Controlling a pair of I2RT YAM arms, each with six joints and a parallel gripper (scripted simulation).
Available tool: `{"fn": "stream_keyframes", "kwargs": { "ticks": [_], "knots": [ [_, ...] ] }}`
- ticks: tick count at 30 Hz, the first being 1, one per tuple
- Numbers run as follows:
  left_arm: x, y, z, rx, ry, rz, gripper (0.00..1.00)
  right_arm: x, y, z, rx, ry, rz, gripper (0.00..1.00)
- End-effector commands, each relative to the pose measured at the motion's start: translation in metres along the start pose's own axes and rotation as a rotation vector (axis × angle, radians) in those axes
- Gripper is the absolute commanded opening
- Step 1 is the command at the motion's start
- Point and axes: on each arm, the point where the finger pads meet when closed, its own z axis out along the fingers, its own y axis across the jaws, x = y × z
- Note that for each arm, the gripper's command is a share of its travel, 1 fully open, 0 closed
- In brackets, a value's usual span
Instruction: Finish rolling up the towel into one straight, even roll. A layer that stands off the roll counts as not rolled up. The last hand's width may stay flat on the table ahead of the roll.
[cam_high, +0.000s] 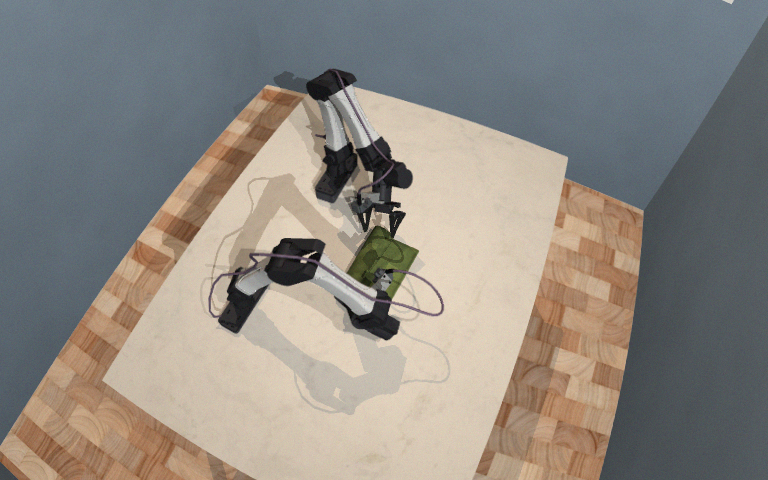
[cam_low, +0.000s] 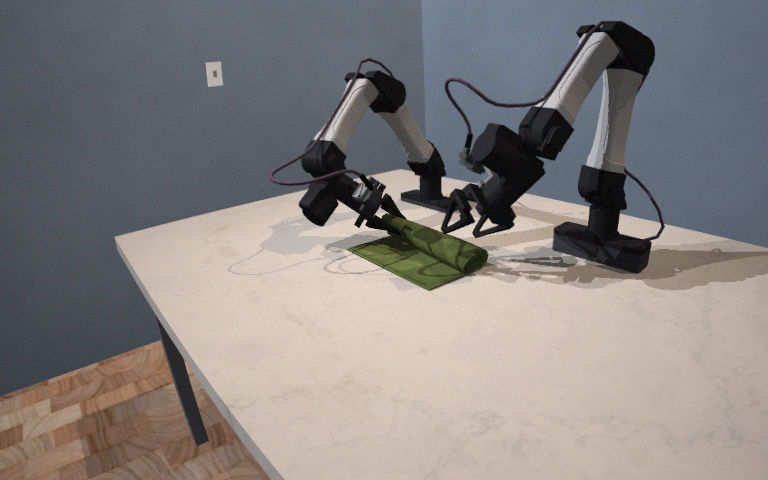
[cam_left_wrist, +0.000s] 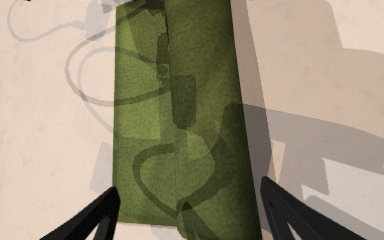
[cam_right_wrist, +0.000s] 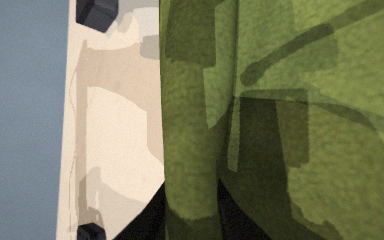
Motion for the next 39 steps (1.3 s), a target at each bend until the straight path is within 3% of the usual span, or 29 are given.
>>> {"fn": "stream_keyframes", "kwargs": {
  "ticks": [1,8,17,28,39],
  "knots": [
    [0.008,-0.004,0.014,-0.014,-0.019,0.019,0.98,0.003,-0.005,0.003,-0.014,0.003,0.009,0.3],
    [0.024,-0.015,0.034,-0.014,-0.019,0.019,0.98,0.003,-0.005,0.003,-0.014,0.003,0.009,0.3],
    [0.017,0.0,0.037,-0.014,-0.019,0.019,0.98,0.003,-0.005,0.003,-0.014,0.003,0.009,0.3],
    [0.017,0.0,0.037,-0.014,-0.019,0.019,0.51,0.003,-0.005,0.003,-0.014,0.003,0.009,0.3],
    [0.017,0.0,0.037,-0.014,-0.019,0.019,0.41,0.003,-0.005,0.003,-0.014,0.003,0.009,0.3]
  ]
}}
